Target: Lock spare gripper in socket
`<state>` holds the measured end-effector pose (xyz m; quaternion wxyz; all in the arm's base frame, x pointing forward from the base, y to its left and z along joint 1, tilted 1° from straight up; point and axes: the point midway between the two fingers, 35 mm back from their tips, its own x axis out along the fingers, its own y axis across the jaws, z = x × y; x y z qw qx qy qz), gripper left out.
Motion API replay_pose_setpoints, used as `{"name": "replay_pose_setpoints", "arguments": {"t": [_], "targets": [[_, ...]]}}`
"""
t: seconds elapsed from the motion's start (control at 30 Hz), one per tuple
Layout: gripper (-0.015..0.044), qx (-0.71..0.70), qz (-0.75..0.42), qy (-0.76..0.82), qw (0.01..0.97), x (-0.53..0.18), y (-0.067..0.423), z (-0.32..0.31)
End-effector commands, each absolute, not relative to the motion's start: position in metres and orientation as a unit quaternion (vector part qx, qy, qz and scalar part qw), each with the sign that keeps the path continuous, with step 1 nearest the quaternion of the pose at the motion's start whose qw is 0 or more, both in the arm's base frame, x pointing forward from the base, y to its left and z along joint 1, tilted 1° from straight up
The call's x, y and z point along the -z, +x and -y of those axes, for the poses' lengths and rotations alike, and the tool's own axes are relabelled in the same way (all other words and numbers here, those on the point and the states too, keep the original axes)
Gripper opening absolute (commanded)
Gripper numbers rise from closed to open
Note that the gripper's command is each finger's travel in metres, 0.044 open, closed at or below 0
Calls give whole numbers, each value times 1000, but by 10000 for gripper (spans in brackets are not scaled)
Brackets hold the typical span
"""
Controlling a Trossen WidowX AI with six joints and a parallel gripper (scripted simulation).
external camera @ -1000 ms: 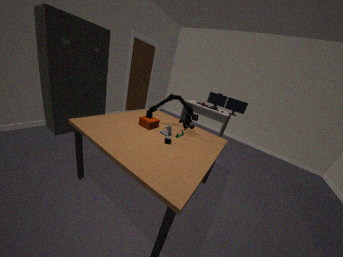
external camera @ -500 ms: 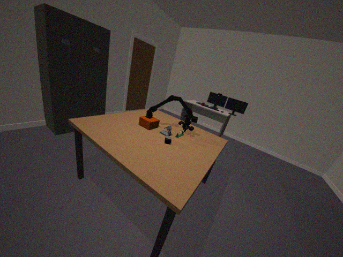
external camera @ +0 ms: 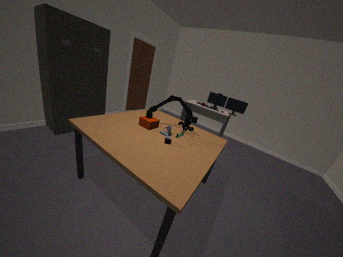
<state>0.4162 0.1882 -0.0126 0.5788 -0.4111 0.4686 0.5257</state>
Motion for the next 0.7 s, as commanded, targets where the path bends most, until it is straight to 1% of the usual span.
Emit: {"name": "replay_pose_setpoints", "arguments": {"t": [0.0,0.07,0.1,0.67], "targets": [[131,-526,-469,-411,579,13,416,-188],[184,-526,-469,-411,579,13,416,-188],[200,-526,-469,-411,579,13,416,-188],[200,-528,-477,-408,572,-12,411,-186]]}}
